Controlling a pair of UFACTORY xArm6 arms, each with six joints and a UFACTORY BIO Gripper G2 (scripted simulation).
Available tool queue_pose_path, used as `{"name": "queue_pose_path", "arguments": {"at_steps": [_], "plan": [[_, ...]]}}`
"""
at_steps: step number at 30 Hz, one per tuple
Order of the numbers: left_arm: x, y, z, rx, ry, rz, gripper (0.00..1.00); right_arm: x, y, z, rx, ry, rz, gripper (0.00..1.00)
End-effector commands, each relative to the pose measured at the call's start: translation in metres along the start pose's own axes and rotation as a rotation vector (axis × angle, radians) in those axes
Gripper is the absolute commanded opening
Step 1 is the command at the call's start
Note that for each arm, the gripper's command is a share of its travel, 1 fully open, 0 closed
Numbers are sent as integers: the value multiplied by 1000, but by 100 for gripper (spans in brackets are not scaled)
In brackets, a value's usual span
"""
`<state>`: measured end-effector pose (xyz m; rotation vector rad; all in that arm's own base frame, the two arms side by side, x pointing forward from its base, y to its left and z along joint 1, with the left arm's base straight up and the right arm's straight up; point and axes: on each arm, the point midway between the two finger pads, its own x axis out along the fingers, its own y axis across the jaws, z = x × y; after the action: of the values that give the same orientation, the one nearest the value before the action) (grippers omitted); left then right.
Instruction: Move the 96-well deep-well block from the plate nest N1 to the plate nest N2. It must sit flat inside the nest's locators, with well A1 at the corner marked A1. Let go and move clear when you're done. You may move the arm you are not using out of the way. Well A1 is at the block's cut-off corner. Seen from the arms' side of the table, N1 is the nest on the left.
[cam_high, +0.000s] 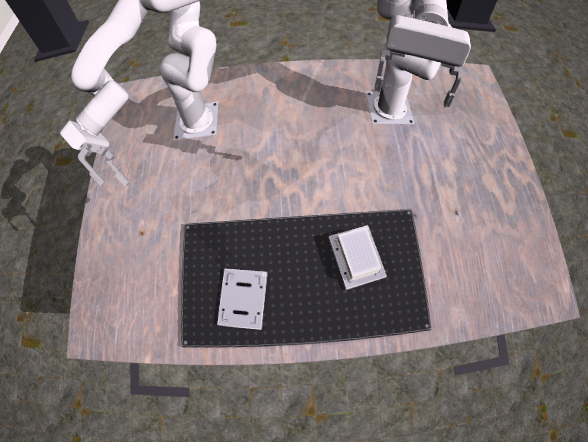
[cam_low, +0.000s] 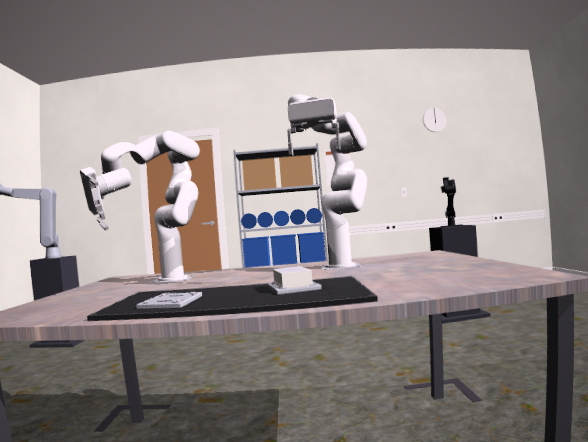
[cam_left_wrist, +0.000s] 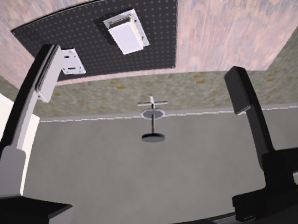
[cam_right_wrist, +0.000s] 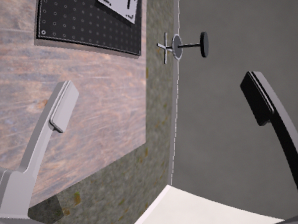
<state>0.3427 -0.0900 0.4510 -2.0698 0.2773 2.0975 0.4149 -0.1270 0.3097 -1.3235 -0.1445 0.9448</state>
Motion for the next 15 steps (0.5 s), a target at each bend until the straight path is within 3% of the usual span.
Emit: {"name": "queue_pose_path", "arguments": {"at_steps": [1, 15], "plan": [[-1, -4, 4, -13, 10, -3, 100, -1, -2, 0, -3, 1, -1, 100], [-1, -5, 5, -18, 12, -5, 100, -1, -2, 0, -3, 1, -1, 100]]}}
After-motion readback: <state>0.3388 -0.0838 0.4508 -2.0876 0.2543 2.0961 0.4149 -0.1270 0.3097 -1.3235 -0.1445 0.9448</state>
